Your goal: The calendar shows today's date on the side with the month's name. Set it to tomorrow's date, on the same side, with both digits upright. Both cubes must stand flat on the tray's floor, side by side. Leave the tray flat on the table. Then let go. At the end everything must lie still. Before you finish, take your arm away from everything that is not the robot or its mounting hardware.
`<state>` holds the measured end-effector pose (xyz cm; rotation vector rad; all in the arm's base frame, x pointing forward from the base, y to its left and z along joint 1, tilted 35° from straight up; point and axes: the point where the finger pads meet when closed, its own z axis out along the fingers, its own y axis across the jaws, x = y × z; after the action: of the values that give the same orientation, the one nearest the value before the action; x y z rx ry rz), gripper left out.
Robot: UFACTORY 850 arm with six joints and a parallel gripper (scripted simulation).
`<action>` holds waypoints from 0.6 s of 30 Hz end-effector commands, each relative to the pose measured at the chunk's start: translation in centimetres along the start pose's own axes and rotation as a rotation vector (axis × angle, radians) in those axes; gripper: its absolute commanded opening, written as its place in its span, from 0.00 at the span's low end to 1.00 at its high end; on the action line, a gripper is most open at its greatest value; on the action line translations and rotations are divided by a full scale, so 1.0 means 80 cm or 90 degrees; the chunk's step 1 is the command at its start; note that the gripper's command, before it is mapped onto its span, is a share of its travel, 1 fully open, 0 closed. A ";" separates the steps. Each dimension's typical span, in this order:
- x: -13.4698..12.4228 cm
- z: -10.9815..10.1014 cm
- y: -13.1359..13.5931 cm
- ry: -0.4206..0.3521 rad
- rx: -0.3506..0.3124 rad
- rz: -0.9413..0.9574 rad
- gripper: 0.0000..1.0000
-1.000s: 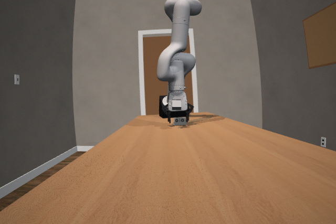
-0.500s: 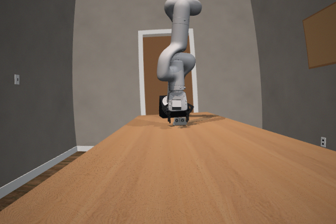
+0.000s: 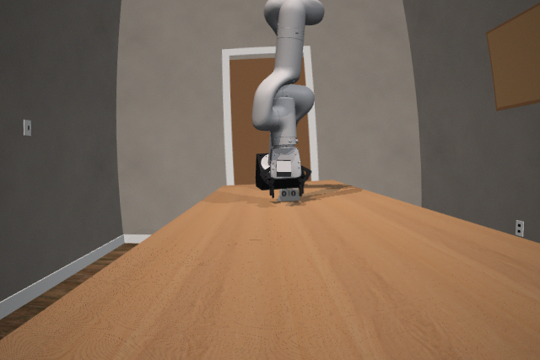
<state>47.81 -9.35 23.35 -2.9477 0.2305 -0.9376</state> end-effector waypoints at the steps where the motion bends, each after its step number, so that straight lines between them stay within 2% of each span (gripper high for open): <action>1: 0.001 0.000 0.000 0.001 0.000 0.000 1.00; 10: 0.001 -0.002 0.000 0.001 0.000 0.000 1.00; 18: 0.001 -0.034 0.000 0.001 0.000 0.000 1.00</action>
<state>46.98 -9.36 24.51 -2.9507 0.2330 -0.9458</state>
